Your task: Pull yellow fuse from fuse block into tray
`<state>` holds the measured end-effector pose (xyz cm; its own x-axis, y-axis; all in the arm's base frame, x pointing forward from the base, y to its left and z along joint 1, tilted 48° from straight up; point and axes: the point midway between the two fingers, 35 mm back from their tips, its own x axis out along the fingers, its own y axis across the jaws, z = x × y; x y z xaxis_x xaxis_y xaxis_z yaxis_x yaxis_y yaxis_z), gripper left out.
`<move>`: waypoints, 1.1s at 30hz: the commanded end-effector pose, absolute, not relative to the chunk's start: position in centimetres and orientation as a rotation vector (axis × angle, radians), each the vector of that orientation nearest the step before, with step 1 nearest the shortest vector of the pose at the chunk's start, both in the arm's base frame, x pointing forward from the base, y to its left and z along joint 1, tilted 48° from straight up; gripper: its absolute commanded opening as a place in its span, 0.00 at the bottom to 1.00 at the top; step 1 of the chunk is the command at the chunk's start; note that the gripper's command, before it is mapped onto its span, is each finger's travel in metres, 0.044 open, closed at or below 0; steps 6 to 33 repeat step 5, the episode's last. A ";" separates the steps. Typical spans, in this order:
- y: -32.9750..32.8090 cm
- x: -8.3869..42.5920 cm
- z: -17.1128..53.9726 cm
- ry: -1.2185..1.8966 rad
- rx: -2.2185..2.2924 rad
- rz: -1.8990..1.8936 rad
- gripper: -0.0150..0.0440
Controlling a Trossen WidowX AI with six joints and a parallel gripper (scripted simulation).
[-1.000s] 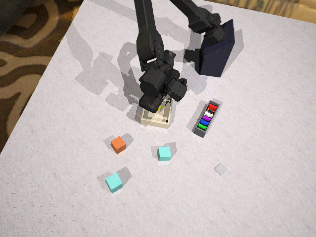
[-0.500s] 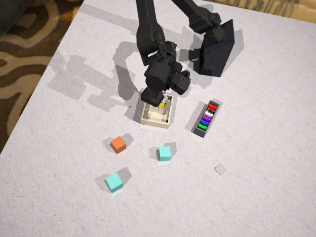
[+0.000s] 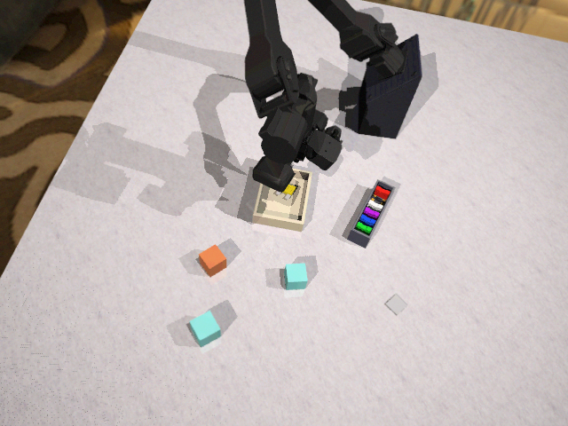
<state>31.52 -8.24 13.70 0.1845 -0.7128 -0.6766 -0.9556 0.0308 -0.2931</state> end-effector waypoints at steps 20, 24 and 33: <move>-8.3 31.5 13.7 1.585 -1.738 0.425 0.81; -8.3 31.5 13.7 1.585 -1.738 0.425 0.81; -8.3 31.5 13.7 1.585 -1.738 0.425 0.81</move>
